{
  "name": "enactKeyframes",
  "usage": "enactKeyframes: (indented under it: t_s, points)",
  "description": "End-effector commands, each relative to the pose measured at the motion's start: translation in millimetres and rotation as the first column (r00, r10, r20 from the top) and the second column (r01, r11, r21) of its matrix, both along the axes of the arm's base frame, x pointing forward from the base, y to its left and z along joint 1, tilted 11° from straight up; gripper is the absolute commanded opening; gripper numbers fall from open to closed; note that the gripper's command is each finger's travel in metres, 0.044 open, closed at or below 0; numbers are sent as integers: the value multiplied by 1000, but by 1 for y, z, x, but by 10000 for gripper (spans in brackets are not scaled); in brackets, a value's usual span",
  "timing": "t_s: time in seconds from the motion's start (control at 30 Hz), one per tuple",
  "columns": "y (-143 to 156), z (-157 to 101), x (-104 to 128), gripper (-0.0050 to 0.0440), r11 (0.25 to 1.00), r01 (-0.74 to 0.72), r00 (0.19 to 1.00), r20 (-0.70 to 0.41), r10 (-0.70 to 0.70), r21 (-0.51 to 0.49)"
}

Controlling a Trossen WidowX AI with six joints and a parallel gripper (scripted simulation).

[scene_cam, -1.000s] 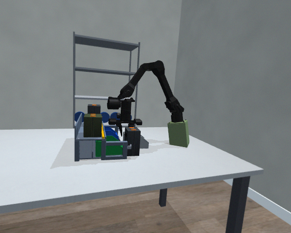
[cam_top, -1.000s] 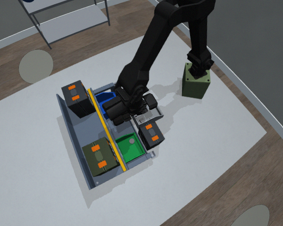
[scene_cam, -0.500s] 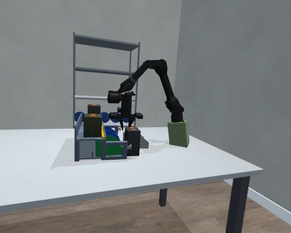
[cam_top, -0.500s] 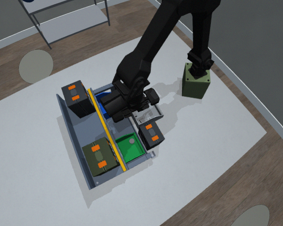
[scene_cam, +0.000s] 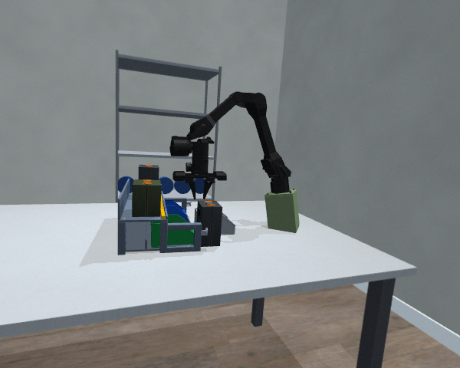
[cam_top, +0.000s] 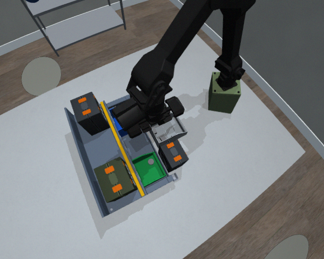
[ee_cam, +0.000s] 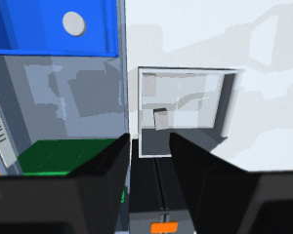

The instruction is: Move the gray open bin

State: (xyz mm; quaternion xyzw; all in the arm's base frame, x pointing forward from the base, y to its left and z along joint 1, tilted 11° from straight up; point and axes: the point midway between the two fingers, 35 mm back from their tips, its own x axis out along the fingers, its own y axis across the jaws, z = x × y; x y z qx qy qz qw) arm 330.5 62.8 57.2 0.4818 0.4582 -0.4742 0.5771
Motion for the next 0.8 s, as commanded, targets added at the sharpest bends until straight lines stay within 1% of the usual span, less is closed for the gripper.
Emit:
enactKeyframes:
  t_s: [0.0,0.33,0.37,0.5,0.77]
  points:
    - [4,28,5,150,1000,0,999,55,0,15]
    - [4,28,5,150,1000,0,999,55,0,15]
    - [4,24,5,150,1000,-2,999,48,1,13]
    - [4,21,7,150,1000,0,999,55,0,16]
    - [4,21,7,150,1000,0,999,55,0,16]
